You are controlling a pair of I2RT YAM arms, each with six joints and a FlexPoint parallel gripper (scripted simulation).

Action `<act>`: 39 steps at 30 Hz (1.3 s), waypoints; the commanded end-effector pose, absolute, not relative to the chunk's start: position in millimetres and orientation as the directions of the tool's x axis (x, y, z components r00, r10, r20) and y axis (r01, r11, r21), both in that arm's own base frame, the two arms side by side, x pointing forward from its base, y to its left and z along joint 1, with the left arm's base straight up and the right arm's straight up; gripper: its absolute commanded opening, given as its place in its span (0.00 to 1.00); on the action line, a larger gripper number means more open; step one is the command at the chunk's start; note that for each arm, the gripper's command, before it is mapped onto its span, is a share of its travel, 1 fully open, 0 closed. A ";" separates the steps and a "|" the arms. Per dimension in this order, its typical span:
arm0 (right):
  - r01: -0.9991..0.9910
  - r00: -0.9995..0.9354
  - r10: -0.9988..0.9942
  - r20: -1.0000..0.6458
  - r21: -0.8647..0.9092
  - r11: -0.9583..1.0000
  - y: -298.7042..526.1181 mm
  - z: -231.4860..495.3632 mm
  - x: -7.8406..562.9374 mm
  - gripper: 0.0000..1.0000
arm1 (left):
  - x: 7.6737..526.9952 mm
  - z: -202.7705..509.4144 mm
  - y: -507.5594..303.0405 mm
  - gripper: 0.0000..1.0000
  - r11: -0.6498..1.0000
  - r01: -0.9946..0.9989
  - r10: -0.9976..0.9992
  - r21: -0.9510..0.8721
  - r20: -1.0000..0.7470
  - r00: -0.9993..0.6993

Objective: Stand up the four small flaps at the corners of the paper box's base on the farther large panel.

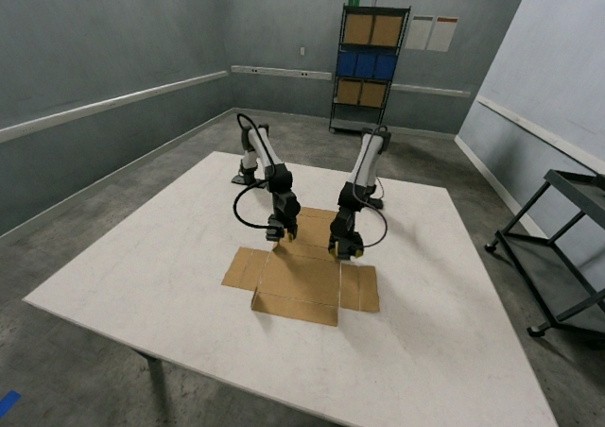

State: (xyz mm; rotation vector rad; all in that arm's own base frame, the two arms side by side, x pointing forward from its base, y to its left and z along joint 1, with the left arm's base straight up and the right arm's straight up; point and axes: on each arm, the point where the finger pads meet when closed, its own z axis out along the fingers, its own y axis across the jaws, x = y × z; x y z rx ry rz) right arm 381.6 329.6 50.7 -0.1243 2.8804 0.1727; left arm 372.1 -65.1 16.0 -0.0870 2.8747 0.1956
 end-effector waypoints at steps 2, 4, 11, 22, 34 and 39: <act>-0.099 -0.962 -0.064 -0.265 0.122 0.988 317.8 72.3 381.9 0.50 | 373.9 10.2 -66.1 0.77 0.988 -0.070 -0.034 0.139 -0.246 -0.969; -0.099 -0.962 -0.064 -0.264 0.121 0.988 314.6 73.9 382.0 0.50 | 373.9 10.2 -66.1 0.77 0.988 -0.070 -0.034 0.139 -0.246 -0.969; -0.099 -0.962 -0.064 -0.265 0.121 0.988 307.5 77.0 382.5 0.50 | 373.9 10.2 -66.1 0.77 0.988 -0.070 -0.034 0.139 -0.246 -0.969; -0.097 -0.961 -0.063 -0.269 0.117 0.988 309.1 70.2 386.9 0.50 | 371.0 6.7 -64.4 0.77 0.990 -0.070 -0.039 0.122 -0.237 -0.971; -0.106 -0.957 -0.064 -0.283 0.138 0.985 315.6 84.0 385.7 0.50 | 367.8 23.4 -59.1 0.77 0.998 -0.064 -0.057 0.019 -0.263 -0.963; -0.107 -0.961 -0.071 -0.266 0.125 0.986 316.8 73.5 384.3 0.50 | 374.4 38.6 -59.6 0.77 0.998 -0.061 -0.067 -0.031 -0.282 -0.957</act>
